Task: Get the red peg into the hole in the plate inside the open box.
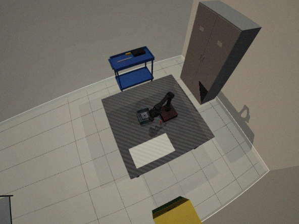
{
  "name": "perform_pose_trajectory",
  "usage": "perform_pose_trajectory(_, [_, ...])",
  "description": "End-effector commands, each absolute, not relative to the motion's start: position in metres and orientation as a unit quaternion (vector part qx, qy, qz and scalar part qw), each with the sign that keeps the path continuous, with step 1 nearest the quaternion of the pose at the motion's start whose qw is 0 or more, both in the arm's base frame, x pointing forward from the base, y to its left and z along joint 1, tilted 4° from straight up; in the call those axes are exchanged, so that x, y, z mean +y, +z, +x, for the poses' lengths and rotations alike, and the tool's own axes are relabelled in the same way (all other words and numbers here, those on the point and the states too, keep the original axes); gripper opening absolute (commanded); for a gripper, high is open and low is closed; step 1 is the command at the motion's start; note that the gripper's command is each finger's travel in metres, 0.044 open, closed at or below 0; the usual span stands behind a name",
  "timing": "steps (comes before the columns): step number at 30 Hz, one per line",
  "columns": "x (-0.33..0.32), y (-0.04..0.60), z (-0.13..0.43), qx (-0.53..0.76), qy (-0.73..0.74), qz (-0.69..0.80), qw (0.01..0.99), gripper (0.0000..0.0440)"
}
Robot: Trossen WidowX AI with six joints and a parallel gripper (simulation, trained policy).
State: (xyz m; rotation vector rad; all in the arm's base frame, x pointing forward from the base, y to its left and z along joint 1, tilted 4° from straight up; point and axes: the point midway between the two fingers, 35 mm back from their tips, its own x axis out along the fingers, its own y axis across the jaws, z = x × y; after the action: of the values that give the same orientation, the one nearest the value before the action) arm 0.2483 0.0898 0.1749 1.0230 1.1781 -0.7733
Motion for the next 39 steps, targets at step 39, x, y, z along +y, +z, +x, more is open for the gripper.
perform_pose_trajectory(39, [0.127, 0.017, 0.181, 0.649, -0.308, 0.191, 0.669, 0.0440])
